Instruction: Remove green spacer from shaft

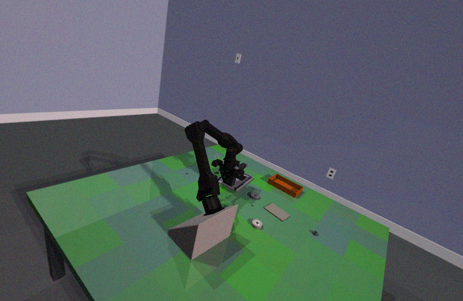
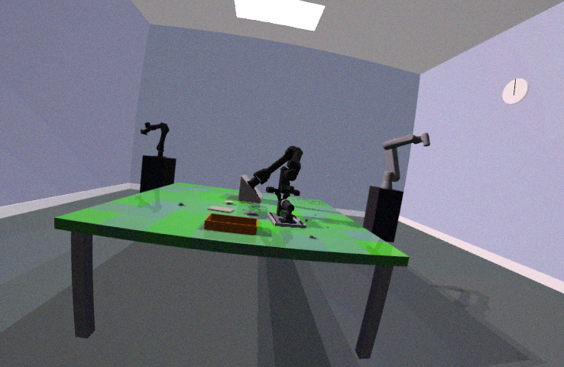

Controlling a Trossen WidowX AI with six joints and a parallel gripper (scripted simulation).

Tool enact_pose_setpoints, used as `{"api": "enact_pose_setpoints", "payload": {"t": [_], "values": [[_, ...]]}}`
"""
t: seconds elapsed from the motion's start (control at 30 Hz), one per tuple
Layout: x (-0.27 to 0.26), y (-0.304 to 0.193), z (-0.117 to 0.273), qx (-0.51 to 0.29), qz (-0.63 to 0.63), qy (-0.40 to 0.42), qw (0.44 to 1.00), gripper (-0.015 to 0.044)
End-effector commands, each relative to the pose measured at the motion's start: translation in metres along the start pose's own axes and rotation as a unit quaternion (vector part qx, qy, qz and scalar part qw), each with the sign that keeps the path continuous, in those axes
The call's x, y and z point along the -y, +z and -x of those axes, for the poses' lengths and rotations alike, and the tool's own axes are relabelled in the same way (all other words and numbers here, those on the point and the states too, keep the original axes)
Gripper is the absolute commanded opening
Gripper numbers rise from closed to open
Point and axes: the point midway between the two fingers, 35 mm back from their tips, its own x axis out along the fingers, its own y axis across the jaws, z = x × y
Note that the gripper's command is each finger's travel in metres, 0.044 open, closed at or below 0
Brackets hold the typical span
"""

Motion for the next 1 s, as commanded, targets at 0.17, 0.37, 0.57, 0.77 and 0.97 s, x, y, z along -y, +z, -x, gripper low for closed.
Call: {"api": "enact_pose_setpoints", "payload": {"t": [0.17, 0.37, 0.57, 0.77, 0.97], "values": [[0.000, 0.006, 0.000, 0.002, 0.001, -0.001, 1.000, 0.0000], [0.000, 0.008, 0.000, 0.002, 0.001, -0.001, 1.000, 0.0000], [0.000, 0.010, 0.000, 0.003, 0.001, -0.001, 1.000, 0.0000], [0.000, 0.013, 0.000, 0.003, 0.001, -0.001, 1.000, 0.0000], [0.000, 0.015, 0.000, 0.003, 0.001, -0.001, 1.000, 0.0000]]}}
